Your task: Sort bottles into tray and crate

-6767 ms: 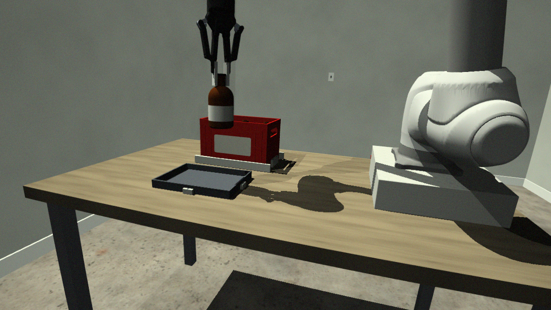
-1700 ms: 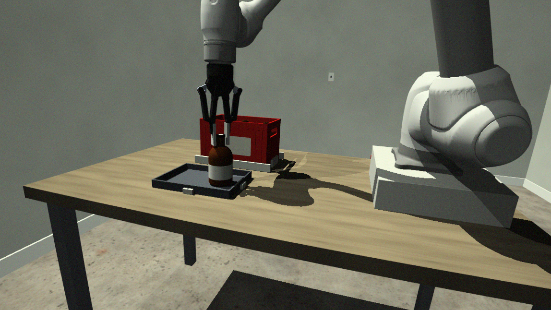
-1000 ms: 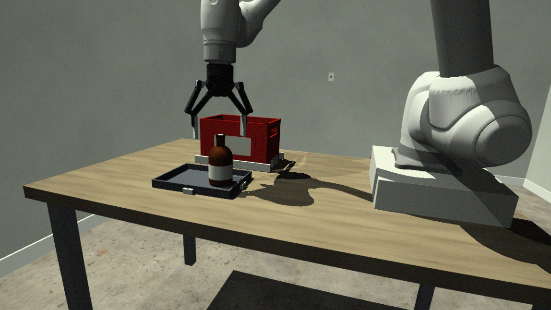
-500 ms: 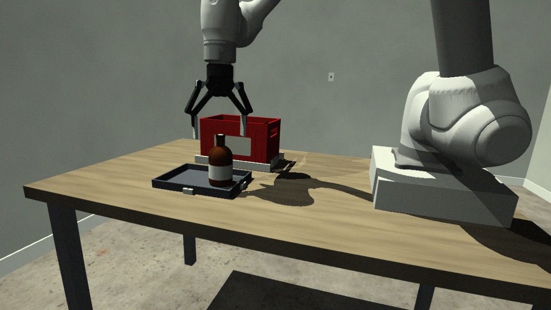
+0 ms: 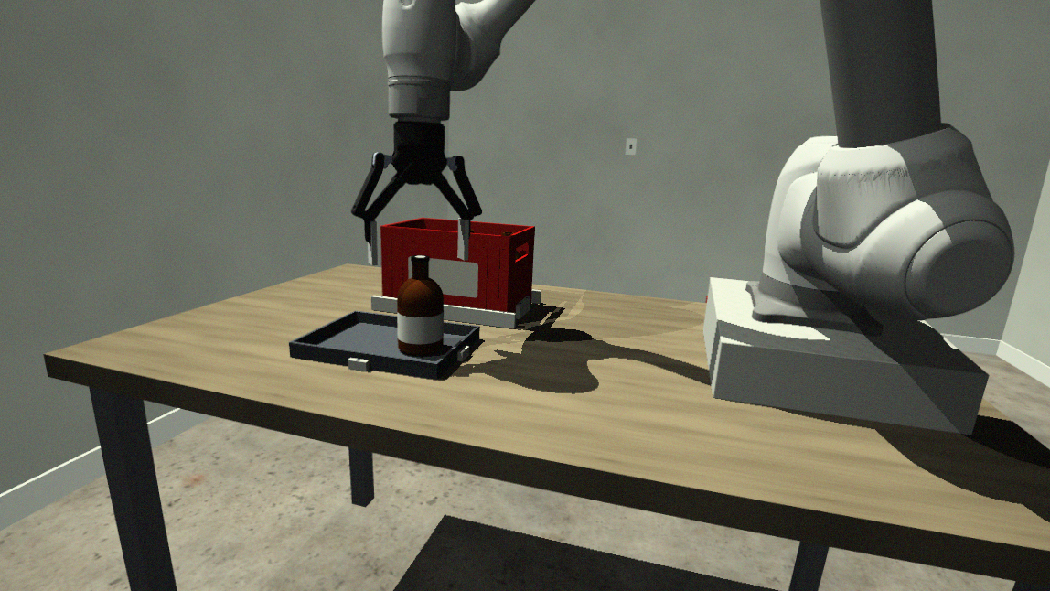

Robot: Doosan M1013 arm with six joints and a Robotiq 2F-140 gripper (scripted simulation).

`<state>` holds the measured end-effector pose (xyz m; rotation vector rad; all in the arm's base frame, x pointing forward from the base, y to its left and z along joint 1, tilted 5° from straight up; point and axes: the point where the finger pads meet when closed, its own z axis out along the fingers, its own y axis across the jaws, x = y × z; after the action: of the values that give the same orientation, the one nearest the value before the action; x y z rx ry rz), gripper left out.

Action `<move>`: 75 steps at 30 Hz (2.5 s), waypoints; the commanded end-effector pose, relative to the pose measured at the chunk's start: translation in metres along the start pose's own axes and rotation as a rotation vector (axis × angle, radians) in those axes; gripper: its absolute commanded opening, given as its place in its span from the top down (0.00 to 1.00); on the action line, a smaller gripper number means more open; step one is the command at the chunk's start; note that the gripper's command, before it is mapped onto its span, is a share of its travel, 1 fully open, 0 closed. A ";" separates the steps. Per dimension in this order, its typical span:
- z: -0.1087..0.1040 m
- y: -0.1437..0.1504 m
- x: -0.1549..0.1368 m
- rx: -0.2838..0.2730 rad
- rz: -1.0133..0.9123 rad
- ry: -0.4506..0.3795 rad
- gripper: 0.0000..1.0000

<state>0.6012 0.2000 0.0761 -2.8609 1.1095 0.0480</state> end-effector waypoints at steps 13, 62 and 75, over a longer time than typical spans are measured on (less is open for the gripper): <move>0.000 0.000 0.000 0.000 0.000 0.000 0.00; -0.103 0.000 0.000 0.000 0.000 0.000 0.00; -0.128 0.000 0.000 0.000 0.000 0.000 0.00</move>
<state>0.6016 0.1901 0.1999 -2.8609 1.1094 0.0478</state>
